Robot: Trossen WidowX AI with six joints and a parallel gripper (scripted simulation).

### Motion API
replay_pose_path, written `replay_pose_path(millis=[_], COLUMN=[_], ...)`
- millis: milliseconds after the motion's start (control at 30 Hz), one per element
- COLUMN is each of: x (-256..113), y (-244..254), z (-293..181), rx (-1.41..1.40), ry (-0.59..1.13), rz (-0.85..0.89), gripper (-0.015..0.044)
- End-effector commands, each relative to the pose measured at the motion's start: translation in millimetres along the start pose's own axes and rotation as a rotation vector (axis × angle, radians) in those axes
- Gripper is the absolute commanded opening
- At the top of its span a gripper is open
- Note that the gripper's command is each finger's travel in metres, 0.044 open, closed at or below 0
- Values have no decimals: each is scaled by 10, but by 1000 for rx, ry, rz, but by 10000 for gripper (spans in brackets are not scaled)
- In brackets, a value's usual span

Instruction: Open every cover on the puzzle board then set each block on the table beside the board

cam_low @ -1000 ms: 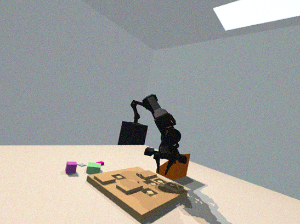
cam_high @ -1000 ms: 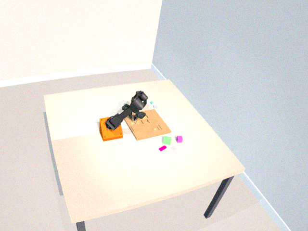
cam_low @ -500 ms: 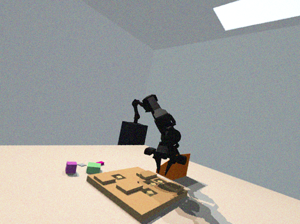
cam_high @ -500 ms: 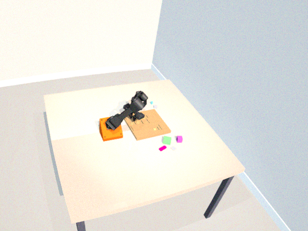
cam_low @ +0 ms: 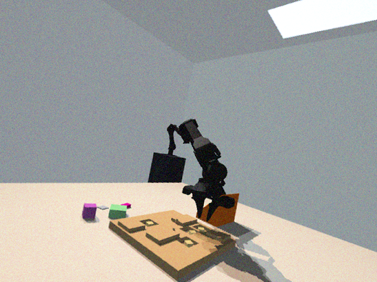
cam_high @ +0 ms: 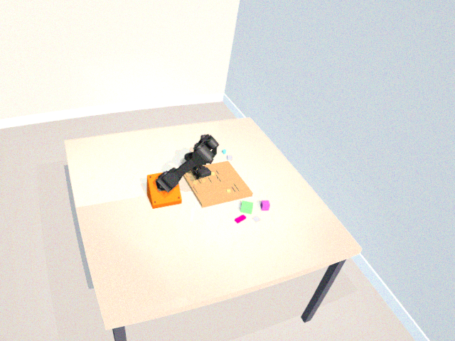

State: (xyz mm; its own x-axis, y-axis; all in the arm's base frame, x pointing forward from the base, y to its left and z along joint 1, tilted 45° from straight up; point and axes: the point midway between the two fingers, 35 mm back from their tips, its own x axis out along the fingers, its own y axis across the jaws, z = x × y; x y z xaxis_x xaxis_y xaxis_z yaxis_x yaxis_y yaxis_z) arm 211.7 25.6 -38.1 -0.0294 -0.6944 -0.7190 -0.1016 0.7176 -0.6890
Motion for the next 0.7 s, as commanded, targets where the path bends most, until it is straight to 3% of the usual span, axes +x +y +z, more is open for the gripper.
replay_pose_path(millis=[0, 667], x=[12, 25], y=[-5, -5], z=[-2, -4], rx=[65, 366], ry=[0, -1], rz=[-3, -3], gripper=[144, 144])
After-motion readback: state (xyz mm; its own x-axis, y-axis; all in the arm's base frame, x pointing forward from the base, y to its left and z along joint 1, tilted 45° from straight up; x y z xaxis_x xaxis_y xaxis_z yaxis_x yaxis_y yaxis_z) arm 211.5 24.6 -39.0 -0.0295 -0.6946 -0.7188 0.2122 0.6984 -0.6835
